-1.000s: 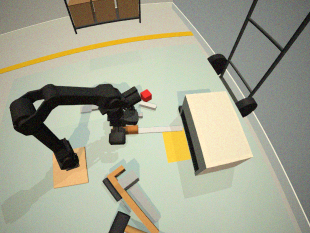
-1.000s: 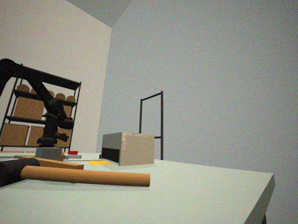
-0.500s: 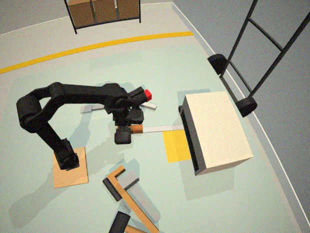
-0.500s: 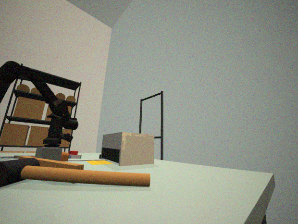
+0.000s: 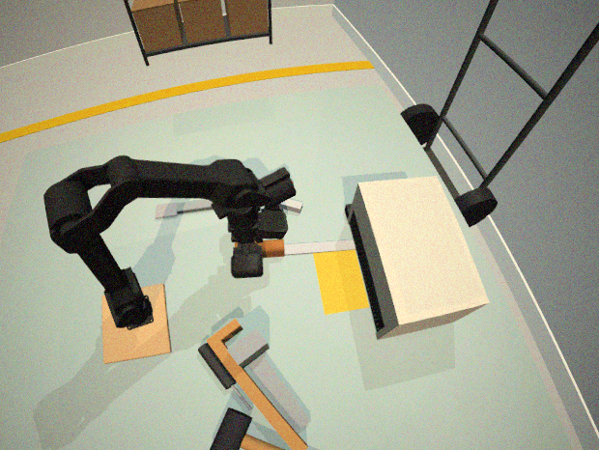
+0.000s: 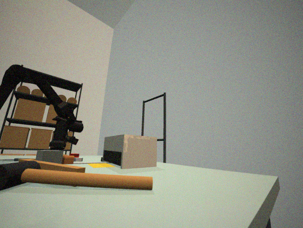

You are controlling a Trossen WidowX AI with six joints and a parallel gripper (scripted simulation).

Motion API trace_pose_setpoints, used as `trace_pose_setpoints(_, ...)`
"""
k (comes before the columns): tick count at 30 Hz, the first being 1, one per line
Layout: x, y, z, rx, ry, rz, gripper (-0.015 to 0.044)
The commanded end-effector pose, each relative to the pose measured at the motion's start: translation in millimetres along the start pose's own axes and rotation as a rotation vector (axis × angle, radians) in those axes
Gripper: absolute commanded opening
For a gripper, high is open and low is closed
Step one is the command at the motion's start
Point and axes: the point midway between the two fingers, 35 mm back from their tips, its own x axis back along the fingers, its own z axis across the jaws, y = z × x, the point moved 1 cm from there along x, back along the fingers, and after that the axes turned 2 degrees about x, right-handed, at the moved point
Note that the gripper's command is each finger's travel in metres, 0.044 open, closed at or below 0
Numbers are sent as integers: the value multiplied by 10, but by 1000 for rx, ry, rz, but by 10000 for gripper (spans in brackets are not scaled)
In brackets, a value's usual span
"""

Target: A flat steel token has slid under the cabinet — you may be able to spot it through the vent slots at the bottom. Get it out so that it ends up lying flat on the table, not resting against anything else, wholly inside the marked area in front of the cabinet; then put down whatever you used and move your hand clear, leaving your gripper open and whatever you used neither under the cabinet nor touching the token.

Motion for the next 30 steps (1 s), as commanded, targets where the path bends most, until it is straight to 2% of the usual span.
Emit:
trace_pose_setpoints(1,6,71,-1,4,2,-5,0)
trace_pose_setpoints(30,11,415,-3,5,2,-8,0)
